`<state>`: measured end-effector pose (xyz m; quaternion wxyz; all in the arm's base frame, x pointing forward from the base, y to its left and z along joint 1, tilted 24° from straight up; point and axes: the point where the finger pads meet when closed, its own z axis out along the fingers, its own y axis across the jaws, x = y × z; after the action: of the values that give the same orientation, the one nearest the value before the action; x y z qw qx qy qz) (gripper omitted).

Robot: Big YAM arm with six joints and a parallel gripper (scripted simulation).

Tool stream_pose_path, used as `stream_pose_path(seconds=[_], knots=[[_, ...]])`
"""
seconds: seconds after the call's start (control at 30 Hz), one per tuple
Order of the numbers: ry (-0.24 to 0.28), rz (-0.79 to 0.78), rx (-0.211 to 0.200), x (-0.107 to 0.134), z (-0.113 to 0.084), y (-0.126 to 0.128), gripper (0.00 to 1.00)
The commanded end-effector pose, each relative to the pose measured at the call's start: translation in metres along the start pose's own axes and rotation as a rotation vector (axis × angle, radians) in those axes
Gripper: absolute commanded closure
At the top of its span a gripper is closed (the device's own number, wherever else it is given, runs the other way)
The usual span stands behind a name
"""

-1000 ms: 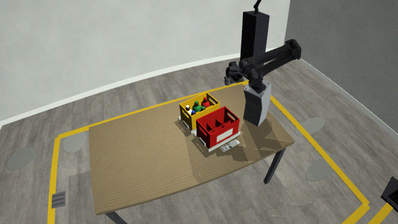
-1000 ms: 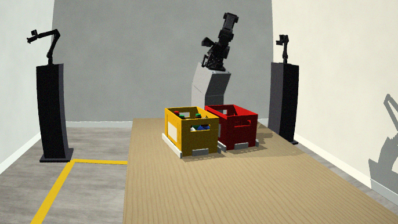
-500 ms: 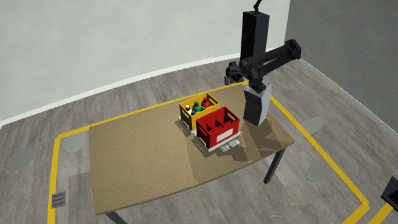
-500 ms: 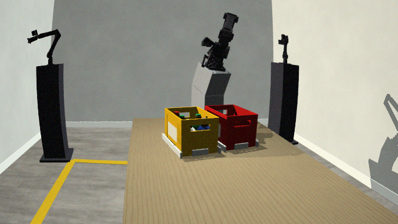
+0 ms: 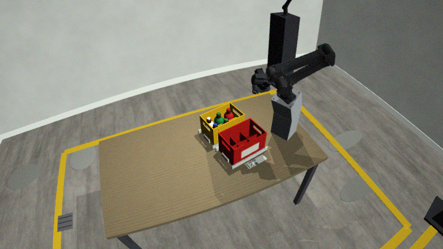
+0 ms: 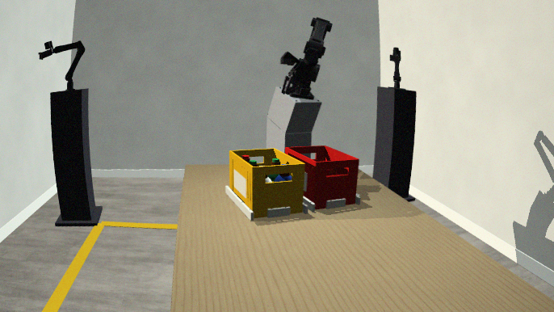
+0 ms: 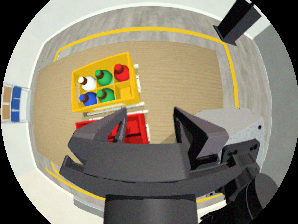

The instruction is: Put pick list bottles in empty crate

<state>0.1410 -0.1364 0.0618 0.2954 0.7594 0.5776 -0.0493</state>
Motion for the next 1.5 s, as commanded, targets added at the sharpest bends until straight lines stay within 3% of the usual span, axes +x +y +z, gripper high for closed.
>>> stream_pose_path(seconds=[0.0, 0.67, 0.83, 0.87, 0.9, 0.93, 1.07, 1.13, 1.27, 1.37, 1.47], knots=[[0.000, 0.000, 0.000, 0.000, 0.000, 0.000, 0.39], [0.000, 0.000, 0.000, 0.000, 0.000, 0.000, 0.39], [0.000, 0.003, -0.008, 0.013, 0.016, 0.002, 0.39], [0.024, -0.024, -0.018, 0.018, 0.013, 0.004, 0.39], [0.027, -0.051, -0.084, 0.007, -0.005, 0.033, 0.39], [0.037, -0.064, -0.094, 0.007, -0.008, 0.037, 0.39], [0.038, -0.046, -0.078, 0.010, -0.016, 0.047, 0.39], [0.080, -0.118, -0.104, 0.016, -0.021, 0.056, 0.39], [0.084, -0.107, -0.096, 0.020, -0.025, 0.061, 0.39], [0.132, -0.188, -0.122, 0.029, -0.032, 0.072, 0.39], [0.130, -0.165, -0.117, 0.036, -0.038, 0.083, 0.39]])
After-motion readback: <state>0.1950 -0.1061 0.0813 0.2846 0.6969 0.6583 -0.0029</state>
